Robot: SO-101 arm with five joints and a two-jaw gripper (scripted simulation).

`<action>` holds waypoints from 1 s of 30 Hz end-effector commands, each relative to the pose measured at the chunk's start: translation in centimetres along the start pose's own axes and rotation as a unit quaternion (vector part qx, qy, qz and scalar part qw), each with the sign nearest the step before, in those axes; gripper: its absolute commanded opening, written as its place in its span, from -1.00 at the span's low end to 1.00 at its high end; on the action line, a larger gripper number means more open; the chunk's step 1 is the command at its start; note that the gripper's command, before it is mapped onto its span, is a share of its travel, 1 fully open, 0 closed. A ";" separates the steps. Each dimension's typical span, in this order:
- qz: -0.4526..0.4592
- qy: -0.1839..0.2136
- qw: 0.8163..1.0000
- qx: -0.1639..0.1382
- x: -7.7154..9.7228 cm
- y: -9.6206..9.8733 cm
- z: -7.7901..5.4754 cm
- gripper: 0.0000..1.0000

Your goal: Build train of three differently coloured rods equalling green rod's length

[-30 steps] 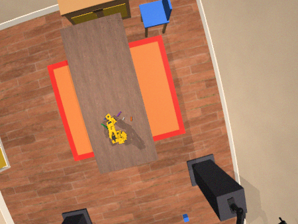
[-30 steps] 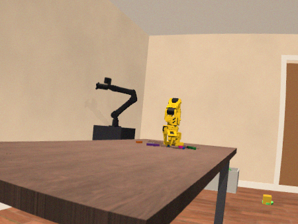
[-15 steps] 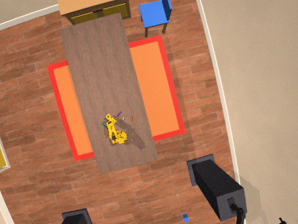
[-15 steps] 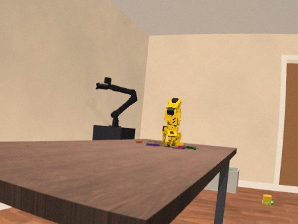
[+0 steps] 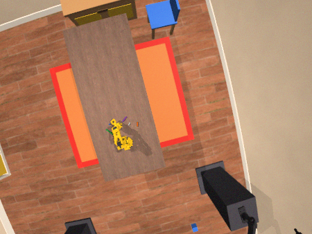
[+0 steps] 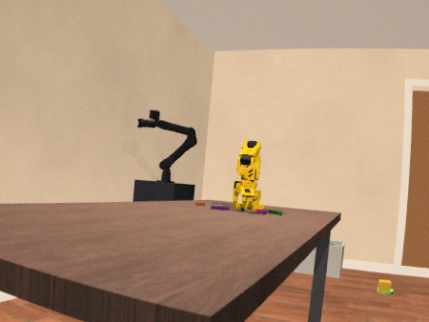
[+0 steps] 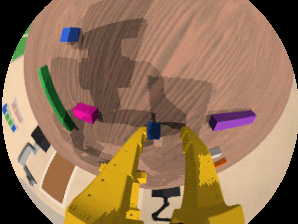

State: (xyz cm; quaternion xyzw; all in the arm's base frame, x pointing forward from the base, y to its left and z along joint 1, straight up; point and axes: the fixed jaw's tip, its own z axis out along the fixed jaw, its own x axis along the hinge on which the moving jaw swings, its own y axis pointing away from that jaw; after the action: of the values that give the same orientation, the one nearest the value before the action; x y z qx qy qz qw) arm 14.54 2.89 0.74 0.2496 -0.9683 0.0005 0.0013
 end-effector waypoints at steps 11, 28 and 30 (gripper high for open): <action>0.003 -0.027 1.000 0.009 -1.0 -0.4 -2.8 -0.65; 0.003 -0.027 1.000 0.009 -0.6 -0.3 -5.7 -0.65; 0.003 -0.027 1.000 0.009 -0.6 -0.3 -5.7 -0.65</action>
State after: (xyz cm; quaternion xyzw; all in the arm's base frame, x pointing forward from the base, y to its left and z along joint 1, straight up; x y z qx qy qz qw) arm 14.47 2.89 5.36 0.2496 -0.9683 -0.0001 0.0067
